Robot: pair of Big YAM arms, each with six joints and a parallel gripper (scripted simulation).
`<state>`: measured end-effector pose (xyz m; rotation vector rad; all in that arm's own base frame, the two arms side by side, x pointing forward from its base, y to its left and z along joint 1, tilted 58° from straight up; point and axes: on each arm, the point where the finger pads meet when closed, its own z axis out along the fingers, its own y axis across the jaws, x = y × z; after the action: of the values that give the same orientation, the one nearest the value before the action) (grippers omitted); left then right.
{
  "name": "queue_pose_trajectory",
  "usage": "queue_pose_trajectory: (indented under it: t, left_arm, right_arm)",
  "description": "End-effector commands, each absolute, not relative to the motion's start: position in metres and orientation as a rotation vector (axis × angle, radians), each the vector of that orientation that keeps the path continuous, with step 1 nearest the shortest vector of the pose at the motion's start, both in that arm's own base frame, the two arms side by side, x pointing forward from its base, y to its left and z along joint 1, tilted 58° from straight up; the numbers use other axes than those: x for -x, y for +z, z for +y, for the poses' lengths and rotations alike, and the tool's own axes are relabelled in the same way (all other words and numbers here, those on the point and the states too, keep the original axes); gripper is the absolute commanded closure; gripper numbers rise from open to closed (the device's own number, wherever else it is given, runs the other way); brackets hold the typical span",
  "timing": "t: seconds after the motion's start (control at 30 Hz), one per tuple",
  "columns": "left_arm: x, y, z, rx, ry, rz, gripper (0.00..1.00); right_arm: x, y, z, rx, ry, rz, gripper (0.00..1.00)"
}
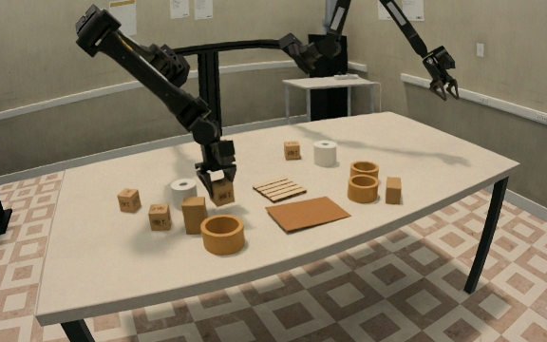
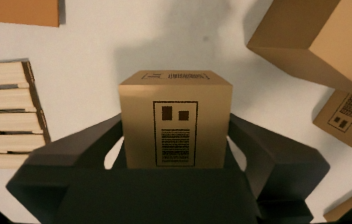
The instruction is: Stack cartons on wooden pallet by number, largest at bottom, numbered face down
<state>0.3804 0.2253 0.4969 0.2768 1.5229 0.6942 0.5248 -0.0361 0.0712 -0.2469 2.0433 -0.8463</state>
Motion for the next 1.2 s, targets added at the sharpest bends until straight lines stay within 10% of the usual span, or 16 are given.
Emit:
queue_pose_trajectory:
  t: [0.0,1.17]
  left_arm:
    - [-0.385,0.503,0.226,-0.292,0.704,1.518,0.00]
    - [-0.385,0.503,0.226,-0.292,0.704,1.518,0.00]
  right_arm:
    - [-0.531,0.065,-0.046,0.253,-0.866,2.045,0.50]
    - [-0.547,0.052,-0.060,0.252,-0.867,2.044,0.50]
